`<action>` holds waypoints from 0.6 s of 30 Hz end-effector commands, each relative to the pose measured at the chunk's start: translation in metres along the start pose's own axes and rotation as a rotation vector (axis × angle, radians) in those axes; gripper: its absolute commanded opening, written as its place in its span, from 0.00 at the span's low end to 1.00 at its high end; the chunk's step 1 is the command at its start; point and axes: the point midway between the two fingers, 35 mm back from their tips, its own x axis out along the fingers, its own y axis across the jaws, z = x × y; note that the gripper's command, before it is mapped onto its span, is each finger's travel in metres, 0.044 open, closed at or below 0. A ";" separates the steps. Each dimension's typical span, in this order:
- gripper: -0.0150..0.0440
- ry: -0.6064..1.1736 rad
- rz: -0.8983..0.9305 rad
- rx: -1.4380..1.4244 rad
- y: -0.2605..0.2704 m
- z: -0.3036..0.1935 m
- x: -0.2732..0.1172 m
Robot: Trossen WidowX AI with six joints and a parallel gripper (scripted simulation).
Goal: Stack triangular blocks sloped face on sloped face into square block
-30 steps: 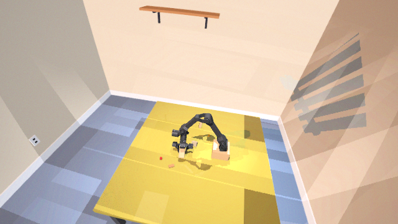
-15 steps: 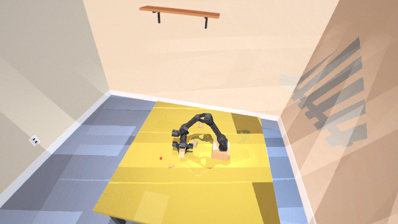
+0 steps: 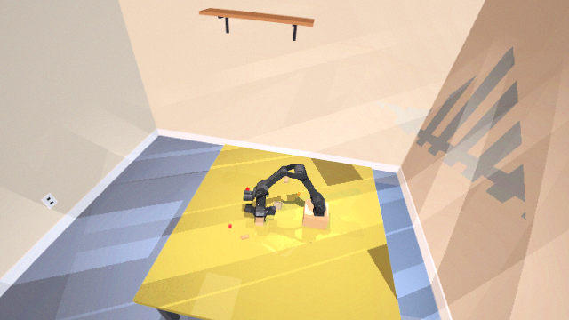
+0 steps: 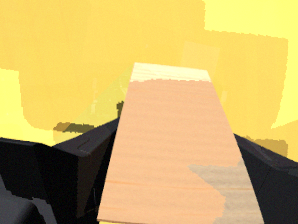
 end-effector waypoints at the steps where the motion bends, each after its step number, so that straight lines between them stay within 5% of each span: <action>1: 0.25 0.098 -0.004 -0.001 0.000 0.007 -0.005; 18: 0.25 0.536 -0.003 0.000 0.000 0.039 -0.011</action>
